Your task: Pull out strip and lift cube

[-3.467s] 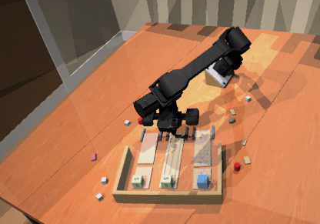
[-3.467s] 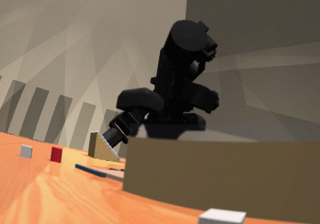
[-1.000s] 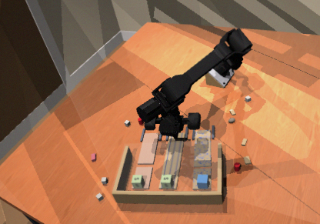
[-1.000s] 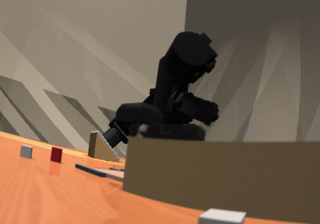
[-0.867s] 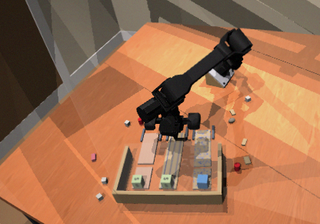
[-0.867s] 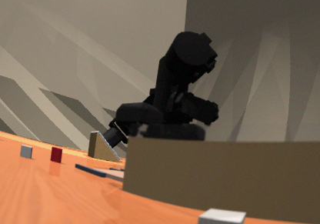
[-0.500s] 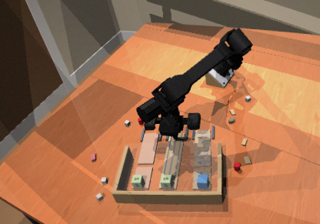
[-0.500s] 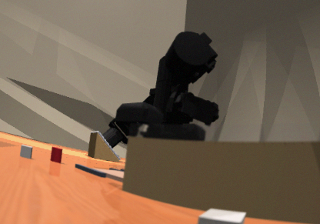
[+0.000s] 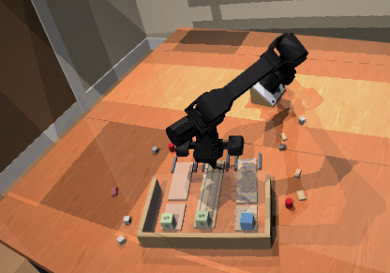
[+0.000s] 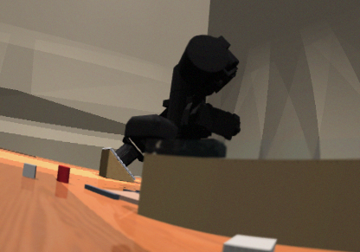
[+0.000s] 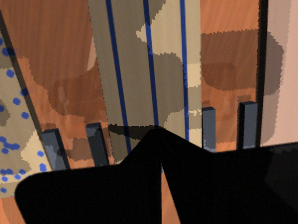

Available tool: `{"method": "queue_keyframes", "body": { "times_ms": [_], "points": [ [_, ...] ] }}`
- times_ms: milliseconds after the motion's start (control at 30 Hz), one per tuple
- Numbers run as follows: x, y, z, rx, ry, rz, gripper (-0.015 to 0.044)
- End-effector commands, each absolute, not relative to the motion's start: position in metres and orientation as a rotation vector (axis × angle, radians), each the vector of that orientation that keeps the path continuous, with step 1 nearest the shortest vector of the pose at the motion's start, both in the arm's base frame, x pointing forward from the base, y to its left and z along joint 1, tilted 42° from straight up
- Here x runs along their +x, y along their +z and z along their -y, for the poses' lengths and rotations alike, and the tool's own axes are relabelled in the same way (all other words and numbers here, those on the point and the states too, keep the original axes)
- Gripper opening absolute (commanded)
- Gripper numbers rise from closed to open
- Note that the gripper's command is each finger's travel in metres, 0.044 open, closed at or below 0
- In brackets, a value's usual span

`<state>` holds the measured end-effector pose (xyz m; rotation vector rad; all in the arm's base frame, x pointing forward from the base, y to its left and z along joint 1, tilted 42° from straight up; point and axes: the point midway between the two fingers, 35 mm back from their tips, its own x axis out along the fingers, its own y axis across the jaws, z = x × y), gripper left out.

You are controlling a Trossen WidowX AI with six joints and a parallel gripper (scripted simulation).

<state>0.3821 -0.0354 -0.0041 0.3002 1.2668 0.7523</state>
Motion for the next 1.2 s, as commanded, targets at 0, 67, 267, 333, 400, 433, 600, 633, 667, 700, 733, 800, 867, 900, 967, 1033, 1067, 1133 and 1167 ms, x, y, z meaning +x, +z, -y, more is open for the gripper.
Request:
{"method": "queue_keyframes", "body": {
  "times_ms": [0,67,267,333,400,433,600,633,667,700,733,800,867,900,967,1033,1067,1133,1167],
  "points": [
    [0.372,-0.010,0.033,0.297,0.759,-1.287,0.0000],
    [0.369,-0.011,0.034,0.297,0.759,-1.287,0.0000],
    [0.360,-0.014,0.036,0.297,0.759,-1.288,0.0000],
    [0.358,-0.015,0.037,0.297,0.759,-1.288,0.0000],
    [0.355,-0.016,0.038,0.297,0.759,-1.288,0.0000],
    [0.353,-0.017,0.038,0.297,0.759,-1.288,0.0000],
    [0.346,-0.019,0.040,0.297,0.759,-1.289,0.0000],
    [0.345,-0.020,0.040,0.297,0.759,-1.289,0.0000],
    [0.344,-0.020,0.040,0.297,0.759,-1.289,0.0000],
    [0.342,-0.020,0.041,0.297,0.759,-1.289,0.0000],
    [0.341,-0.021,0.041,0.297,0.759,-1.289,0.0000],
    [0.338,-0.022,0.042,0.297,0.759,-1.289,0.0000],
    [0.335,-0.023,0.043,0.297,0.759,-1.289,0.0000],
    [0.334,-0.023,0.043,0.297,0.759,-1.289,0.0000],
    [0.331,-0.024,0.044,0.297,0.759,-1.289,0.0000],
    [0.328,-0.025,0.044,0.297,0.759,-1.290,0.0000],
    [0.326,-0.026,0.045,0.297,0.759,-1.290,0.0000],
    [0.323,-0.027,0.046,0.297,0.759,-1.290,0.0000],
    [0.322,-0.027,0.046,0.297,0.759,-1.290,0.0000]
  ]
}}
